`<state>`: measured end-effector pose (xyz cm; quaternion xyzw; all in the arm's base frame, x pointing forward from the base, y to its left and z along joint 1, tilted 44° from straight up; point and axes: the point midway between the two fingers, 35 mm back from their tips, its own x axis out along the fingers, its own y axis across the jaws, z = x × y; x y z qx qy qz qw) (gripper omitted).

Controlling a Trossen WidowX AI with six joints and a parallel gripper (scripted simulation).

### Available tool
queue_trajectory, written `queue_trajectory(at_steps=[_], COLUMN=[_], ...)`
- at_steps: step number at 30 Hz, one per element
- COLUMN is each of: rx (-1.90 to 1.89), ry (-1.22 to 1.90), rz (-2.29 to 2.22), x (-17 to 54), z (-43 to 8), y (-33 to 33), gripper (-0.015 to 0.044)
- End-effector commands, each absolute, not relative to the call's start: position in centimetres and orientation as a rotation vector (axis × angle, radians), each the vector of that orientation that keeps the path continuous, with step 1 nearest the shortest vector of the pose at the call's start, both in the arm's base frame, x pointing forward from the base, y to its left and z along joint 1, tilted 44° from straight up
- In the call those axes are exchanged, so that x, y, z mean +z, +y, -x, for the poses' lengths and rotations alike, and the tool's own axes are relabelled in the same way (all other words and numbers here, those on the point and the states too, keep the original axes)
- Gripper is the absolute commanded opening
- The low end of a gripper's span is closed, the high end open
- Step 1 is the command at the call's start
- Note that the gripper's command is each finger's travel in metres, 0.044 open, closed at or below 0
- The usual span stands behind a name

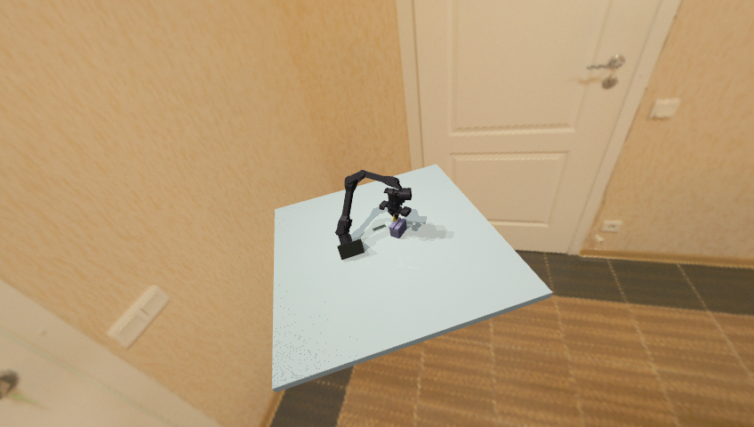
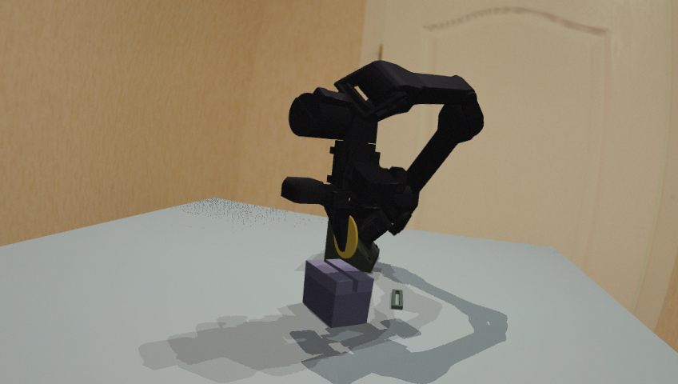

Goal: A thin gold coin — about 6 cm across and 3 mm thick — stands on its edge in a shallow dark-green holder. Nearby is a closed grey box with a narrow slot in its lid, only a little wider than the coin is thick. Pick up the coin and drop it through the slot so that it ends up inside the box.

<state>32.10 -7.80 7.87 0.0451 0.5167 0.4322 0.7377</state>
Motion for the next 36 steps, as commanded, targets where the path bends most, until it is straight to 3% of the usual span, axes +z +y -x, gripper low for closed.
queue_trajectory(at_steps=[1,36], rx=[0.949,0.955], ry=[1.133,1.129], rz=[-0.095,-0.094], x=[7.93,7.5], z=[-32.11,-32.36], y=[-7.82,-7.92], gripper=[0.0,0.0])
